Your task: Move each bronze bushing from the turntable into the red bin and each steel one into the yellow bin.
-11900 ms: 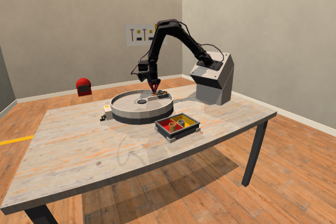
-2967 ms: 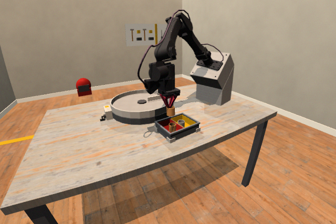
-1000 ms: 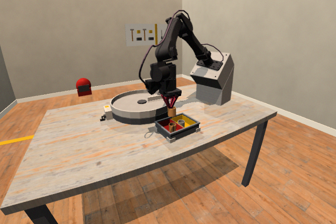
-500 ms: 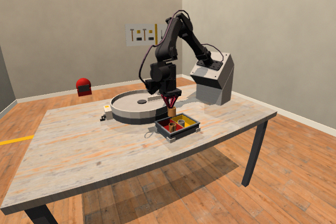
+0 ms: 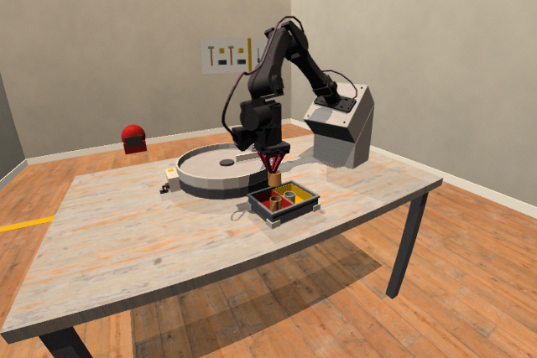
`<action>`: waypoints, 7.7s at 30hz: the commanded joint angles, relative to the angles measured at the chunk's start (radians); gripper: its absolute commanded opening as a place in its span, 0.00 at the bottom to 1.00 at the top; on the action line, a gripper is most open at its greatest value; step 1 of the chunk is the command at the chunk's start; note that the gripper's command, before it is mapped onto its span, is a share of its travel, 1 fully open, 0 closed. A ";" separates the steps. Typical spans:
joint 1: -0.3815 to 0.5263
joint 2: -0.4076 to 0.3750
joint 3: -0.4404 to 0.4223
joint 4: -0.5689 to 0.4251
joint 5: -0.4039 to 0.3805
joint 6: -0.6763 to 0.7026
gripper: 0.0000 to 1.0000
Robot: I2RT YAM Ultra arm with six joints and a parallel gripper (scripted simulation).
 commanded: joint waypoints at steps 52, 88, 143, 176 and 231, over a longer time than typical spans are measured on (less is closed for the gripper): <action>-0.001 -0.012 0.044 -0.012 -0.003 -0.008 0.00; -0.012 0.017 0.037 0.019 -0.009 -0.014 0.00; -0.039 0.113 0.009 0.174 -0.033 -0.038 0.00; -0.061 0.215 0.041 0.253 -0.049 -0.053 0.00; -0.066 0.219 0.051 0.238 -0.053 -0.056 0.00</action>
